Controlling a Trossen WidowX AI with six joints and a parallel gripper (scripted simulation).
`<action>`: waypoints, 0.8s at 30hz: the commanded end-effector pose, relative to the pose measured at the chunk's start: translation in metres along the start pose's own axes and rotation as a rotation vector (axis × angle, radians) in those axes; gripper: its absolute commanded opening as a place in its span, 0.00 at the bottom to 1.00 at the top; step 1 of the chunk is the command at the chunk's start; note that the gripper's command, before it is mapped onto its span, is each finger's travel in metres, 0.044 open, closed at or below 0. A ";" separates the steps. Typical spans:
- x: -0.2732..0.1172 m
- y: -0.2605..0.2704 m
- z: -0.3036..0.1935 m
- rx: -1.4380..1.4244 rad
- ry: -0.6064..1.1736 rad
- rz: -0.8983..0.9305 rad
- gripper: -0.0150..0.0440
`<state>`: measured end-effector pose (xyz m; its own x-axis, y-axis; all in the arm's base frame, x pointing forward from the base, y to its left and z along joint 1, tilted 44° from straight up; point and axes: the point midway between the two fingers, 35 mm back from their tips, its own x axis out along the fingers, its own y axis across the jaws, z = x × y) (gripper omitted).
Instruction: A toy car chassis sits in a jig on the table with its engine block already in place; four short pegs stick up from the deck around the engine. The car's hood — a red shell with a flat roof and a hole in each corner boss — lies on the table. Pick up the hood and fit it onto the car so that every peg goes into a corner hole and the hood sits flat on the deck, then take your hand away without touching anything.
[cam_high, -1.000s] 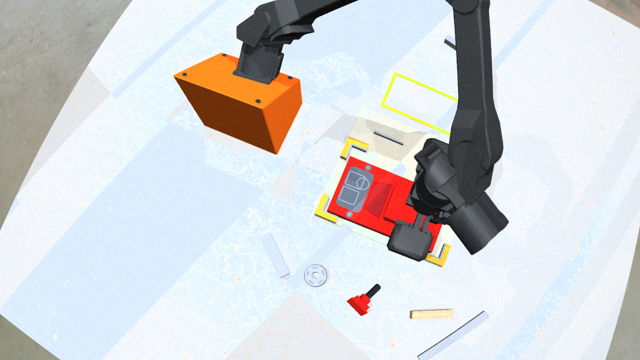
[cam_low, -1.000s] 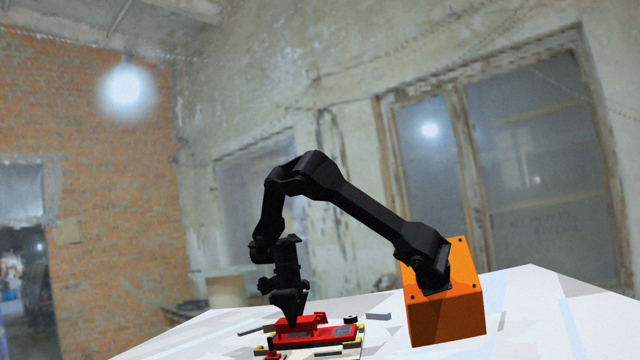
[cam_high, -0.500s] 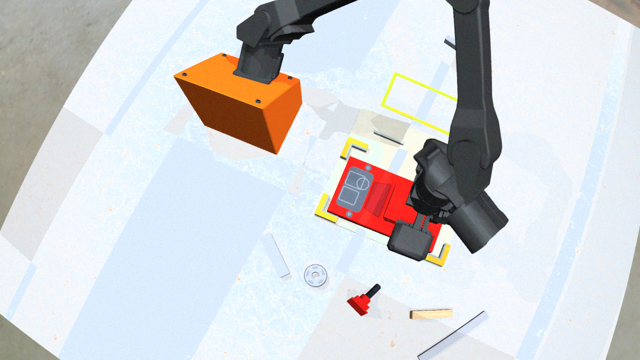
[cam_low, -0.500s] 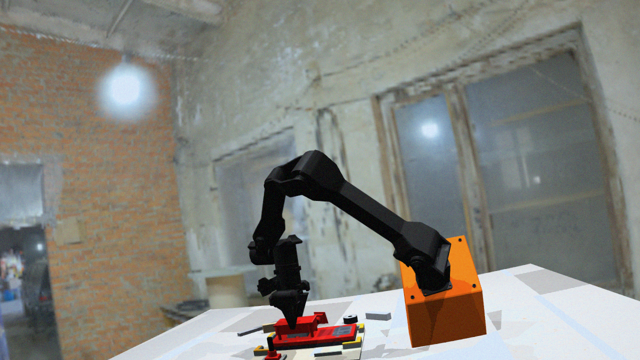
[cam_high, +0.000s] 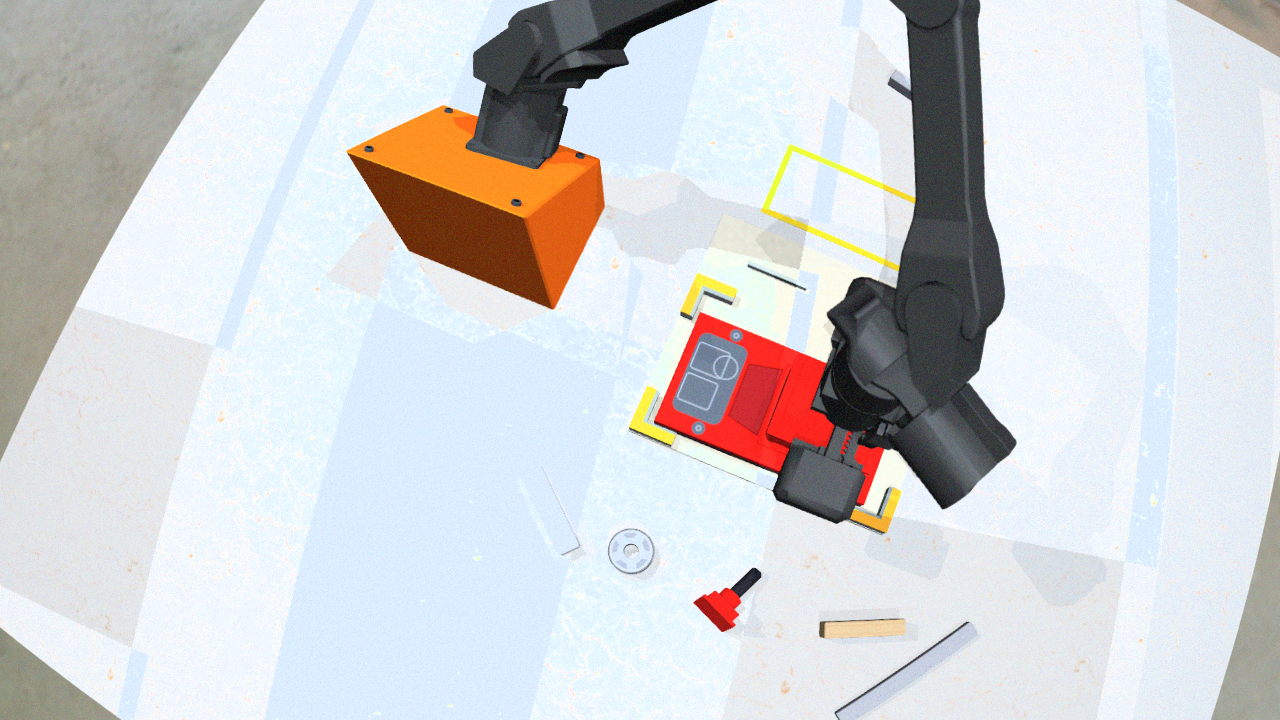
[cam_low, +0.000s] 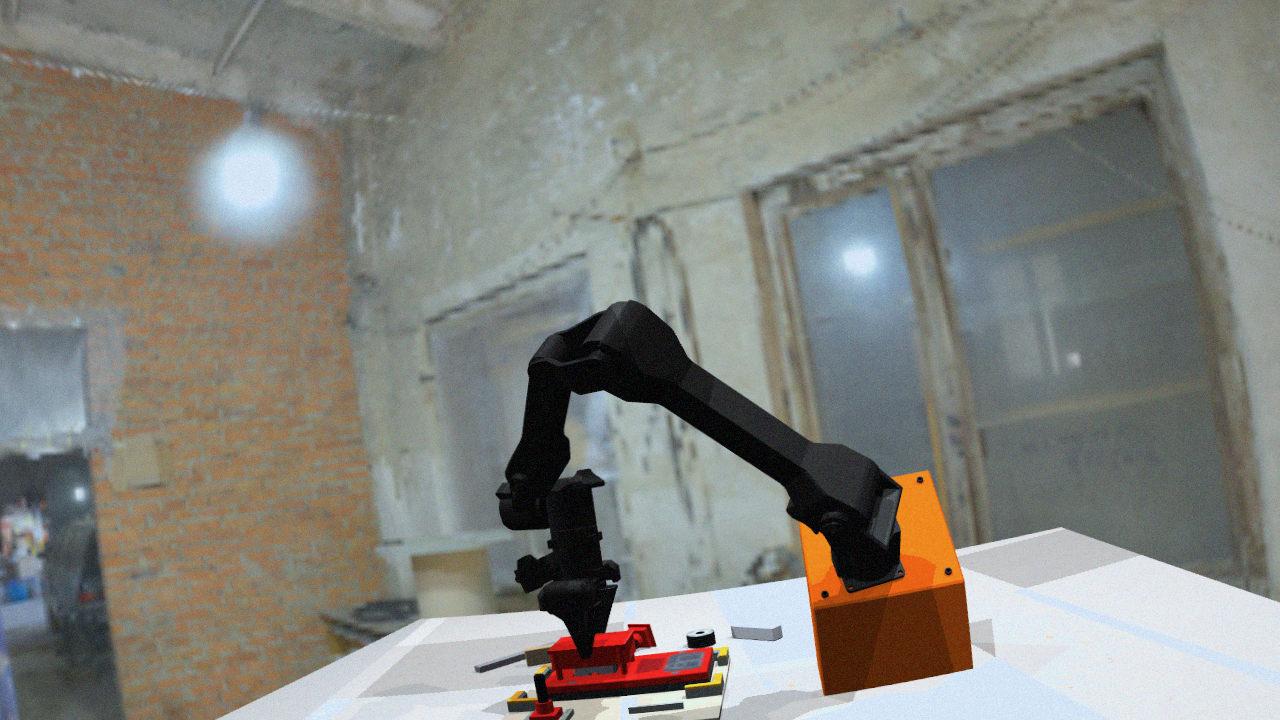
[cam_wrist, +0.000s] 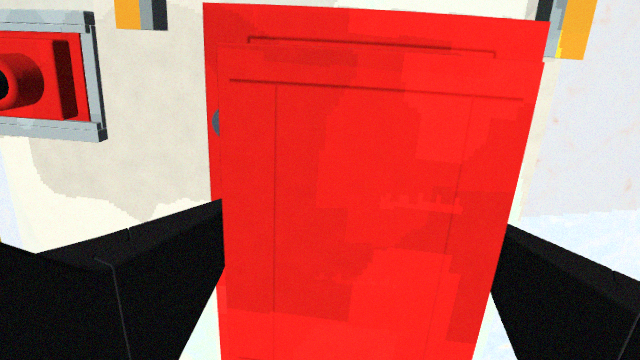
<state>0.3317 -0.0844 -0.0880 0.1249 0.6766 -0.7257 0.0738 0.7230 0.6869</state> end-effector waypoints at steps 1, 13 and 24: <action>-0.002 0.000 0.000 -0.003 -0.001 -0.001 0.25; -0.003 0.000 0.000 -0.002 -0.001 -0.001 0.25; 0.002 0.000 0.000 -0.002 -0.002 -0.001 0.25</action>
<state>0.3318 -0.0844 -0.0883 0.1269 0.6753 -0.7265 0.0693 0.7246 0.6857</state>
